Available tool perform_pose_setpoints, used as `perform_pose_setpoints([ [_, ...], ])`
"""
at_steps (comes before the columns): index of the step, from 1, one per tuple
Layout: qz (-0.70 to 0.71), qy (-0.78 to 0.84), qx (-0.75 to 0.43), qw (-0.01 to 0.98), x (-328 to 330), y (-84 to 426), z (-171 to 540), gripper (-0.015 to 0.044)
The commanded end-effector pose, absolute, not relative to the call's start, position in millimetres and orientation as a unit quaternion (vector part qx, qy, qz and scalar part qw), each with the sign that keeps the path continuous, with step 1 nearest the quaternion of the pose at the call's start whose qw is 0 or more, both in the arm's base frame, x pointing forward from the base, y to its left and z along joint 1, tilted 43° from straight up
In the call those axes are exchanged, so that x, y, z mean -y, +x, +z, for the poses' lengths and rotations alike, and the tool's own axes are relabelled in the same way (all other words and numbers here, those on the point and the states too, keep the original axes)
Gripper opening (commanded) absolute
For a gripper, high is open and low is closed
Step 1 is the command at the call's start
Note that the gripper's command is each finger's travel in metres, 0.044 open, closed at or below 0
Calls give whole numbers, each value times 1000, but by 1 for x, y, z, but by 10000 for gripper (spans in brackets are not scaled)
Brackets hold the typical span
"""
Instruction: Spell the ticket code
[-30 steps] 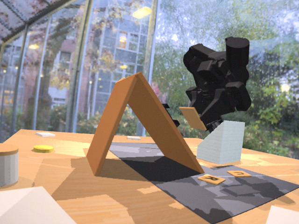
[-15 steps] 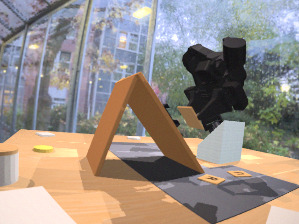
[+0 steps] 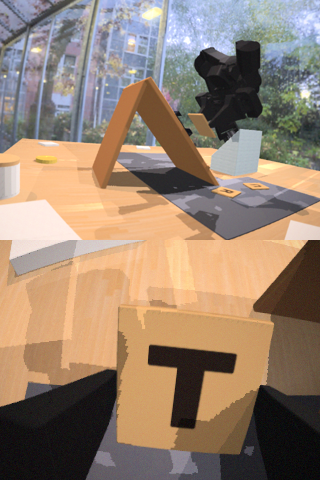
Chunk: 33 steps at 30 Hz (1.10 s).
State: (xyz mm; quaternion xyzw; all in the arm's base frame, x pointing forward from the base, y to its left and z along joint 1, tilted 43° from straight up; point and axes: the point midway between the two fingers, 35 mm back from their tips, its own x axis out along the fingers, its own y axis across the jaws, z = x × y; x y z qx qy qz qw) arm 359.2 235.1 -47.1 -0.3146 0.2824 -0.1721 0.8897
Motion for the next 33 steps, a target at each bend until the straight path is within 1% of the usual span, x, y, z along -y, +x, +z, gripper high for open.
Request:
perform_pose_setpoints([
  [1,-170,-312,-282,891,-235,359,-43,0],
  [33,-170,-313,-282,891,-223,357,-34,0],
])
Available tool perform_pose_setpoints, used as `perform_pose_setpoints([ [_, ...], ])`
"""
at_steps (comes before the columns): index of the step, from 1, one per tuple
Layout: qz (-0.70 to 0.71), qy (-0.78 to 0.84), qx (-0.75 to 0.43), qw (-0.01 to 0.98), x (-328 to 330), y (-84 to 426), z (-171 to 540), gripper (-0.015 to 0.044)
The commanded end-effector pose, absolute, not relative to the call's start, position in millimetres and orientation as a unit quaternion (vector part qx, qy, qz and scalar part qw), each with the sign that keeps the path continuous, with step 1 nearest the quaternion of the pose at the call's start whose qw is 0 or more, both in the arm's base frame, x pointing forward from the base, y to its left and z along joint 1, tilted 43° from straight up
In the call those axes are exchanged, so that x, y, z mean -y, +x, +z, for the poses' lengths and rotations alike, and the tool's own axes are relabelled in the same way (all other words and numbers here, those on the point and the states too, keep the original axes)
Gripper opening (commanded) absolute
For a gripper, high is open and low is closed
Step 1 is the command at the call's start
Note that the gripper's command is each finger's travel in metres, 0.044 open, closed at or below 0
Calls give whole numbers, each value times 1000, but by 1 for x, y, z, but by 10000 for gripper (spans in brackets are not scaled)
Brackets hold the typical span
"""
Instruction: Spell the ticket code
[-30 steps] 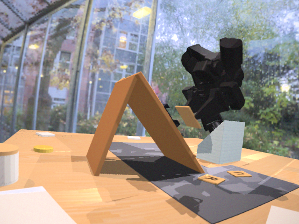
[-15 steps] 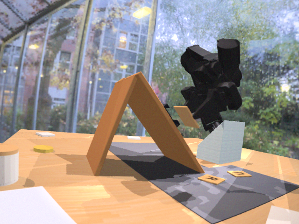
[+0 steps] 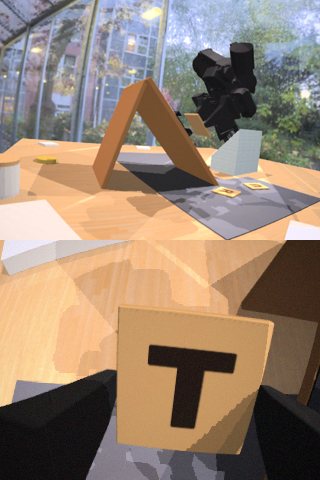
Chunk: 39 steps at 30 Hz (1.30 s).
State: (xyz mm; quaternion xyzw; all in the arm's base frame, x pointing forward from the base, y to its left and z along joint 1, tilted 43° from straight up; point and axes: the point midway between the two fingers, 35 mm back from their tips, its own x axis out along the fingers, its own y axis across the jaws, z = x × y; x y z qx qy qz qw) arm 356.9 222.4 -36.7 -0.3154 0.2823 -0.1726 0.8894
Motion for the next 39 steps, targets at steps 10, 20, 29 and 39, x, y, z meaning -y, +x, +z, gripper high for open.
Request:
perform_pose_setpoints([
  [10,-170,-313,-282,891,-219,357,-30,0],
  [20,-171,-313,-282,891,-215,356,-27,0],
  [29,-171,-313,-282,891,-212,355,-24,0],
  [39,-171,-313,-282,891,-208,355,-21,0],
])
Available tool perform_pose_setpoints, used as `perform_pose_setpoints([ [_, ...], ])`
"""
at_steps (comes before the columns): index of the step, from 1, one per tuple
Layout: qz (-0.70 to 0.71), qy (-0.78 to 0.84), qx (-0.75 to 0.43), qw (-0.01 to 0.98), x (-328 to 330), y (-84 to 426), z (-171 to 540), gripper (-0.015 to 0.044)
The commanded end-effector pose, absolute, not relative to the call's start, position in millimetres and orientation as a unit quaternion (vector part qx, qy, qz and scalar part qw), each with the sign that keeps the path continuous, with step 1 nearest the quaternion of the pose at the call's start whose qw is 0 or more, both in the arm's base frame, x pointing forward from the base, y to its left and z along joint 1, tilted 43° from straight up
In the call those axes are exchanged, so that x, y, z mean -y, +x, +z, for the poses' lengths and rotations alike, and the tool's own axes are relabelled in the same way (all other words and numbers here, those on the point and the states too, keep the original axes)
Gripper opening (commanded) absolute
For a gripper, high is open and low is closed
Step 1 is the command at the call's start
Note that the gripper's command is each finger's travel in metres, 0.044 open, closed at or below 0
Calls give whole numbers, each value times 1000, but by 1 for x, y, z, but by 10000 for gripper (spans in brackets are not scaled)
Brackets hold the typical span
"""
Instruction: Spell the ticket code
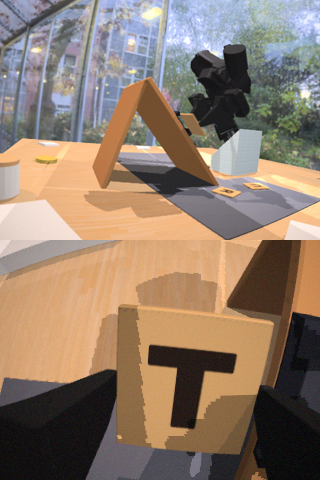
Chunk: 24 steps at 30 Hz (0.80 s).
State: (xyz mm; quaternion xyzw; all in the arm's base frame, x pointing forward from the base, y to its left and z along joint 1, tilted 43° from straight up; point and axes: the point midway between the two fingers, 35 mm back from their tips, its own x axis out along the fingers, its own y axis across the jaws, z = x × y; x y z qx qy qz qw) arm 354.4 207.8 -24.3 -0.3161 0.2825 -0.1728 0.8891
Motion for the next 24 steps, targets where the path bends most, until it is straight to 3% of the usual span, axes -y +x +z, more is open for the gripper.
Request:
perform_pose_setpoints([
  [1,-171,-314,-282,891,-208,355,-21,0],
  [24,-171,-314,-282,890,-199,353,-14,0],
])
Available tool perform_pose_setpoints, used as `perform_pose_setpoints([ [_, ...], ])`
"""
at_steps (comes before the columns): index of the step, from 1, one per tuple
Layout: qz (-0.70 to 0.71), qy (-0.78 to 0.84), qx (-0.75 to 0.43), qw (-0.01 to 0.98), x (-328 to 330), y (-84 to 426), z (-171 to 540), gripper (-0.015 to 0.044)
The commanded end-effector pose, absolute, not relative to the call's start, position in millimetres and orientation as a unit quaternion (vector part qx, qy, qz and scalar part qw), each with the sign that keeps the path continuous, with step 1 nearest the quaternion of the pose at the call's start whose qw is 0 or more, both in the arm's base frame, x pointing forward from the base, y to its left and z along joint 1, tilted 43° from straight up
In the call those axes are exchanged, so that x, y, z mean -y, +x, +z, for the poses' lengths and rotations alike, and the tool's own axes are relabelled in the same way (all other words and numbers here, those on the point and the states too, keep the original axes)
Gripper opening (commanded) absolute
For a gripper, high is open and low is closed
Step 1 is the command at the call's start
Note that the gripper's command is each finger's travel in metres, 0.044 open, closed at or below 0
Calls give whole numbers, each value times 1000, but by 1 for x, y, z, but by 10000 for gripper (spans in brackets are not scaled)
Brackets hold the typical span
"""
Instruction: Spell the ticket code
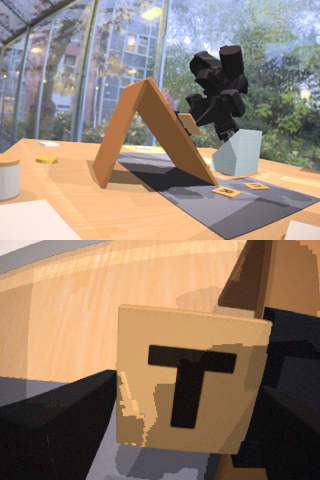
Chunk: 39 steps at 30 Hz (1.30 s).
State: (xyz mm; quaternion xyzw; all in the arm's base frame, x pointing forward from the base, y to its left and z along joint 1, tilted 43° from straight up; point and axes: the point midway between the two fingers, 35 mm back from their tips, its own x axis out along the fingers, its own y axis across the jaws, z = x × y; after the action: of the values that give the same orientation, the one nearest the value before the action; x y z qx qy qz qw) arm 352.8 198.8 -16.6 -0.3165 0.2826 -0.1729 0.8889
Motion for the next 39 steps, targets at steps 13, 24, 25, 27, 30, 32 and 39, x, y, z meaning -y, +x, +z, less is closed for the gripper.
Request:
perform_pose_setpoints([
  [13,-171,-314,-282,890,-194,352,-10,0],
  [24,-171,-314,-282,890,-190,351,-6,0],
  [25,-171,-314,-282,890,-189,351,-6,0],
  [27,-171,-314,-282,890,-189,351,-5,0],
  [30,-171,-315,-282,890,-188,351,-4,0],
  [32,-171,-315,-282,890,-187,351,-3,0],
  [39,-171,-315,-282,890,-184,350,-1,0],
])
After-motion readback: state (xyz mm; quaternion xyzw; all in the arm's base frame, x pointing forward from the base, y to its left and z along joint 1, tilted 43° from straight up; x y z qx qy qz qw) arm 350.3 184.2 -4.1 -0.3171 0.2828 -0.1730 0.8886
